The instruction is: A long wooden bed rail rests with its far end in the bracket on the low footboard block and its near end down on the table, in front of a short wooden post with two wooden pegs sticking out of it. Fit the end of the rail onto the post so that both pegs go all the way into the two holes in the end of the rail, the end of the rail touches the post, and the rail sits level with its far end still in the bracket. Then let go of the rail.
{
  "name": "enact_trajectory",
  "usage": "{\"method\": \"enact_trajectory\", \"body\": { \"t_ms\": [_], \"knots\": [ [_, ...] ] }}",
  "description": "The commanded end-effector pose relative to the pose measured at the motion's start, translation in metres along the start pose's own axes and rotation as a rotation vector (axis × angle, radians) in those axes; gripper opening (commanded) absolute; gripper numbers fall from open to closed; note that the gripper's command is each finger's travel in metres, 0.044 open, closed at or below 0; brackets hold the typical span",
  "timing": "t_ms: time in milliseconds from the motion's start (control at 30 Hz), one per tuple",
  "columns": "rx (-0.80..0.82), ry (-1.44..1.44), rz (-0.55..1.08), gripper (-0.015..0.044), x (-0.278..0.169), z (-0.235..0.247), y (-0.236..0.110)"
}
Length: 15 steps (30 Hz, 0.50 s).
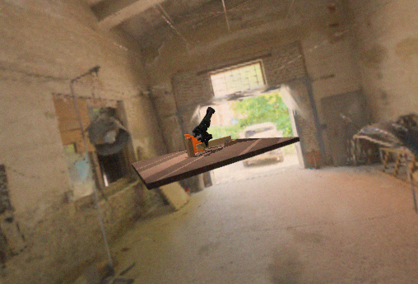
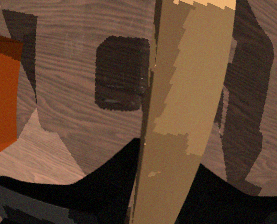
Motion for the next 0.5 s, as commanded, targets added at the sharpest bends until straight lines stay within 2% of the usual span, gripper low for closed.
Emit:
{"method": "enact_trajectory", "body": {
  "t_ms": [0, 467],
  "knots": [
    [-0.010, -0.002, 0.007, 0.0000, -0.0030, -0.0020, -0.0031],
    [-0.010, -0.002, 0.008, 0.0000, -0.0065, -0.0009, -0.0028]
  ]
}}
Point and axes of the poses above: the point midway between the two fingers, 35 mm back from their tips, its own y axis out along the fingers, its own z axis across the jaws, x = y × z, the point moved 8 cm from there along -y, back along the fingers, and after that the axes turned 14 degrees about -y, right-handed, at the moved point
